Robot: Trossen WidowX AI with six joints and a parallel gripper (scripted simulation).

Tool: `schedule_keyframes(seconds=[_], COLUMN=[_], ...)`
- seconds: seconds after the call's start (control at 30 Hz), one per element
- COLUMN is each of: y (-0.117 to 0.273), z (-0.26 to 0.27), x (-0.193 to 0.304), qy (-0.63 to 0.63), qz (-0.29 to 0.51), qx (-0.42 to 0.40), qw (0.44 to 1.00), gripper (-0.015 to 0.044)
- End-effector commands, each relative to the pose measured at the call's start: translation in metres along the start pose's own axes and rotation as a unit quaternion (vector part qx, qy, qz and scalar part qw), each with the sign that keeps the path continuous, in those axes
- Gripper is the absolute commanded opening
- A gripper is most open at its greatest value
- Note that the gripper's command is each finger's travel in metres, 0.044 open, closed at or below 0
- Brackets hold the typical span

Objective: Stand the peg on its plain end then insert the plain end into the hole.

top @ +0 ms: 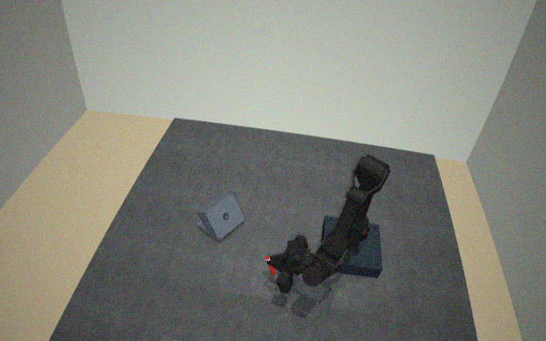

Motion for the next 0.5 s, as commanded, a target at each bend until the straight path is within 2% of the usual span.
schedule_keyframes(seconds=[0.0,0.47], y=[0.003,0.01], z=[-0.002,-0.005], x=[0.004,0.015], qy=[-0.001,0.0], qz=[-0.02,-0.079], qx=[-0.003,-0.015], qw=[1.0,0.997], gripper=[0.005,0.005])
Point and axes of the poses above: the point midway between the two fingers, 35 mm back from their tips, its own y axis back along the fingers, its own z axis across the jaws, x = y × z, the point moved 5 cm from there along y, back along the fingers, and after that the axes turned 12 degrees about -y, right-handed, at the moved point
